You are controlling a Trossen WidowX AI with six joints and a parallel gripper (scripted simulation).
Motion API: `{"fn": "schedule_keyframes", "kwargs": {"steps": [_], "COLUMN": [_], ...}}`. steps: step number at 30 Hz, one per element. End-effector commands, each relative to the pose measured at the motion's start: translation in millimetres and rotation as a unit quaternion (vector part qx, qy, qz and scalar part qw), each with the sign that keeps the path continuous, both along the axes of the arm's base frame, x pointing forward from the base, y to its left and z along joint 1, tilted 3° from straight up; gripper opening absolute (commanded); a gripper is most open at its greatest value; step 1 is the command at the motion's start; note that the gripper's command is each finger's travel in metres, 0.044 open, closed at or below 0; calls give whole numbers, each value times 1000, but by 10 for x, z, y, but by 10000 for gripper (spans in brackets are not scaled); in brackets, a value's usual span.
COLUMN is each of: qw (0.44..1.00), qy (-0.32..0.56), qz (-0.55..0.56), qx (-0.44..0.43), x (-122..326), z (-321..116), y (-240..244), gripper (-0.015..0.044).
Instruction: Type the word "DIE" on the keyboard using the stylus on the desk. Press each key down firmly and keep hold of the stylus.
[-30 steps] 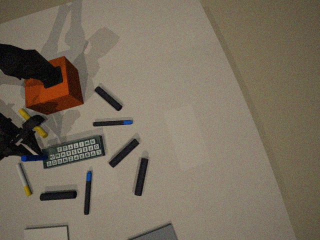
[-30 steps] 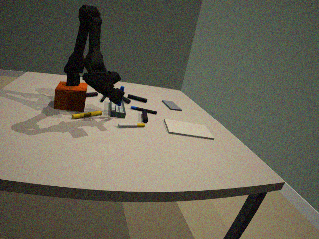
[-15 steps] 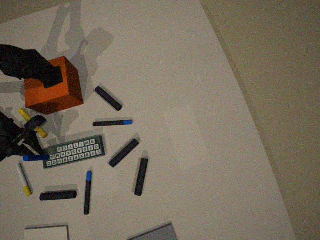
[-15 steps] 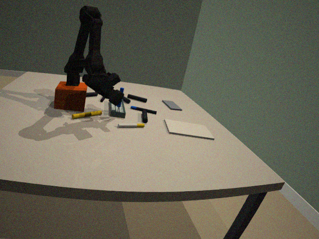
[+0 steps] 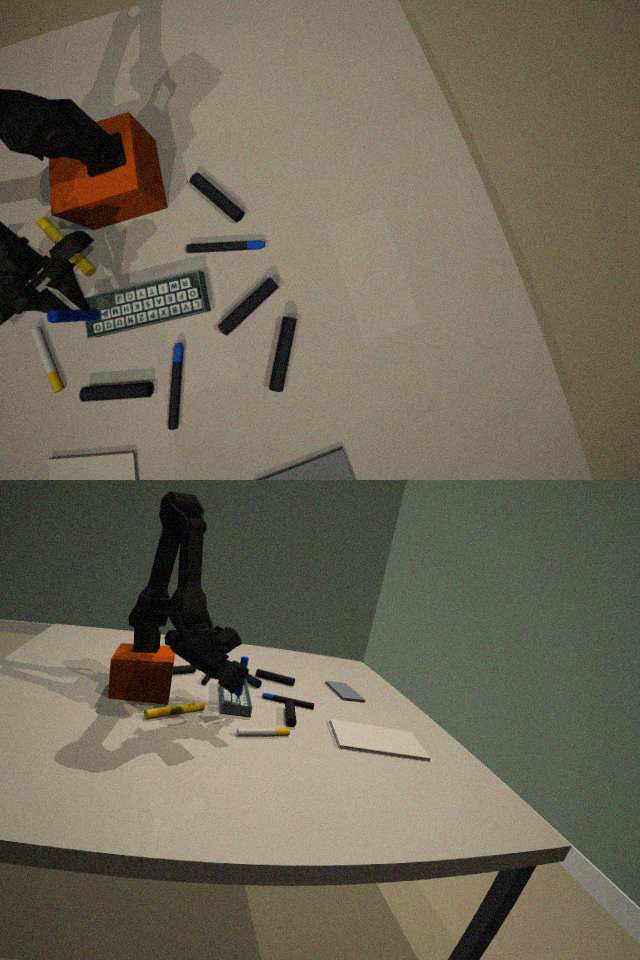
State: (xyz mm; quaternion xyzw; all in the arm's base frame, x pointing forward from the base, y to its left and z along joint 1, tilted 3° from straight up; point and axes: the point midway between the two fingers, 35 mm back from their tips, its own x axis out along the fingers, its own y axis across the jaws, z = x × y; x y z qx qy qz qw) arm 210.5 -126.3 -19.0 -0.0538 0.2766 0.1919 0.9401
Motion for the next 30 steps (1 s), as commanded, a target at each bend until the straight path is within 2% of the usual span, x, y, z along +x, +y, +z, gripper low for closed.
{"fn": "schedule_keyframes", "kwargs": {"steps": [1, 11, 18, 30], "qw": [1000, 1000, 1000, 988], "qy": [-2, -2, -1, 1], "qz": [2, 2, 5, 152], "qx": [-1, -1, -1, 4], "x": [2, 16, 6, 85], "z": [46, 368, 349, 435], "y": [6, 11, 36, 617], "gripper": [81, 81, 85, 5]}}
